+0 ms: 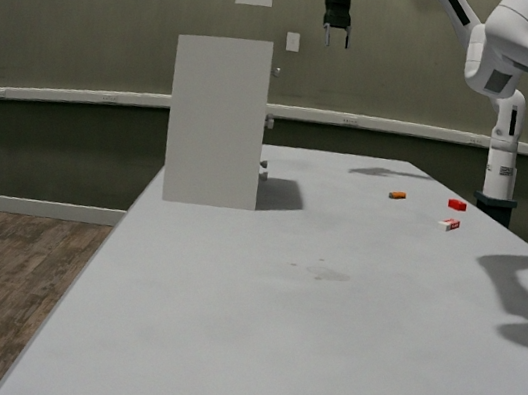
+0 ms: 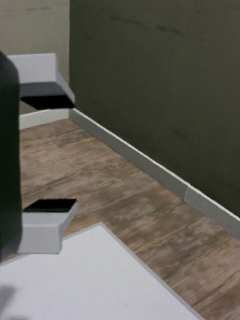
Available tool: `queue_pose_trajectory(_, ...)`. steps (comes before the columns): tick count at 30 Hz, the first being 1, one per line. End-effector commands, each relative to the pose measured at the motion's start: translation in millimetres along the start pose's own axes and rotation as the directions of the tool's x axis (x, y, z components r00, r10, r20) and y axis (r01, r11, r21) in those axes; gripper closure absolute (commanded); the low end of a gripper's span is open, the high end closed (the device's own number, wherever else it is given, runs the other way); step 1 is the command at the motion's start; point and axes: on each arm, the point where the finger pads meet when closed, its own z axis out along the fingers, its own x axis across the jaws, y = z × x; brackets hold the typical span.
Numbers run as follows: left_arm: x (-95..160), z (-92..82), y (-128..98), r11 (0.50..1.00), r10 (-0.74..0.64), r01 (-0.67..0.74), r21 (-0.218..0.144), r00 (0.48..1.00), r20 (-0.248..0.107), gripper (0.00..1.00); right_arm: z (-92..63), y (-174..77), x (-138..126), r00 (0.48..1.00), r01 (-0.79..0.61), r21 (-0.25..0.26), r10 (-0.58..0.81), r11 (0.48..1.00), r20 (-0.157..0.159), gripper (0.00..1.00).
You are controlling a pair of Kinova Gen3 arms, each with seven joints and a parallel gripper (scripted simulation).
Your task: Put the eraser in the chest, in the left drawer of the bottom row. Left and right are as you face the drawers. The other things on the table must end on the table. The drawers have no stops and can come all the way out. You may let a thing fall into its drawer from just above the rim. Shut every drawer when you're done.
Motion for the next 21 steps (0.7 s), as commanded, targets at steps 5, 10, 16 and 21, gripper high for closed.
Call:
queue_pose_trajectory(5,-1.3,-0.7,-0.3,1.000,-0.002,0.002,0.001,1.000,0.000,0.00,-24.6,1.2,1.1,0.999,-0.033,-0.081,0.031,0.996,-0.025,0.00)
queue_pose_trajectory(10,-1.3,-0.7,-0.3,1.000,-0.002,0.002,0.001,1.000,0.000,0.00,-26.5,1.2,1.0,0.999,-0.036,-0.086,0.034,0.996,-0.028,0.00)
queue_pose_trajectory(16,-1.3,-0.7,-0.3,1.000,-0.002,0.002,0.001,1.000,0.000,0.00,-26.5,1.2,1.0,0.999,-0.036,-0.086,0.034,0.996,-0.028,0.00)
queue_pose_trajectory(21,-1.3,-0.7,-0.3,1.000,-0.002,0.002,0.001,1.000,0.000,0.00,-26.5,1.2,1.0,0.999,-0.036,-0.086,0.034,0.996,-0.028,0.00)
